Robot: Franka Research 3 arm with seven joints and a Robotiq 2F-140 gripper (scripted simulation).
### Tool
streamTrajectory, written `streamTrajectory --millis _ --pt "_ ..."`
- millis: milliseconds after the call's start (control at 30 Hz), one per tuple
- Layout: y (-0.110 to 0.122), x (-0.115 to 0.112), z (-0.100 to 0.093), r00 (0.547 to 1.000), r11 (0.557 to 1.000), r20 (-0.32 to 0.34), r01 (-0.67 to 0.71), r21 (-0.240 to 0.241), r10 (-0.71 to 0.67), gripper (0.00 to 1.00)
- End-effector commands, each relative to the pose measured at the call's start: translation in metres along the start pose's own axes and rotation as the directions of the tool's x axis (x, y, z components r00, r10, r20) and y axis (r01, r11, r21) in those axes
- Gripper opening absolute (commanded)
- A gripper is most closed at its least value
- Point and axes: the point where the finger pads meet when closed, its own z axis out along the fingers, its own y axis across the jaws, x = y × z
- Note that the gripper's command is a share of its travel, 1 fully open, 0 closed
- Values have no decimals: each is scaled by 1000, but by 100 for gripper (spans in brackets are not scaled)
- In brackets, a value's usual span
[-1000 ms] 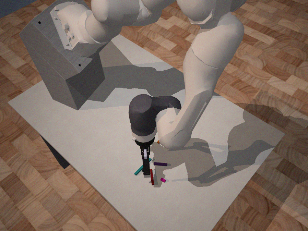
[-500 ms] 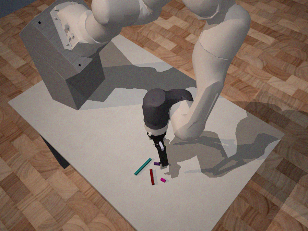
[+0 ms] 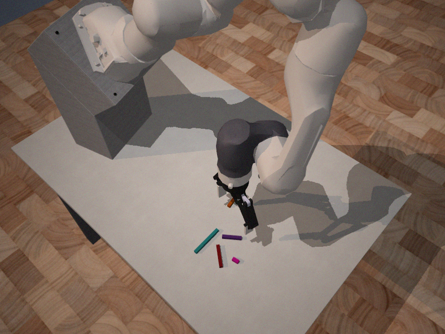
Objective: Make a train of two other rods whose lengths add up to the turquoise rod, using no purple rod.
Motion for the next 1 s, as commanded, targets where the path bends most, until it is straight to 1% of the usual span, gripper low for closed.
streamTrajectory --millis 0,233,967 --pt "-5 8 -1 986 986 22 163 -27 -163 100" --pt "-12 23 -3 963 963 23 268 -21 -267 100" --pt "-12 23 -3 963 963 23 269 -21 -269 100"
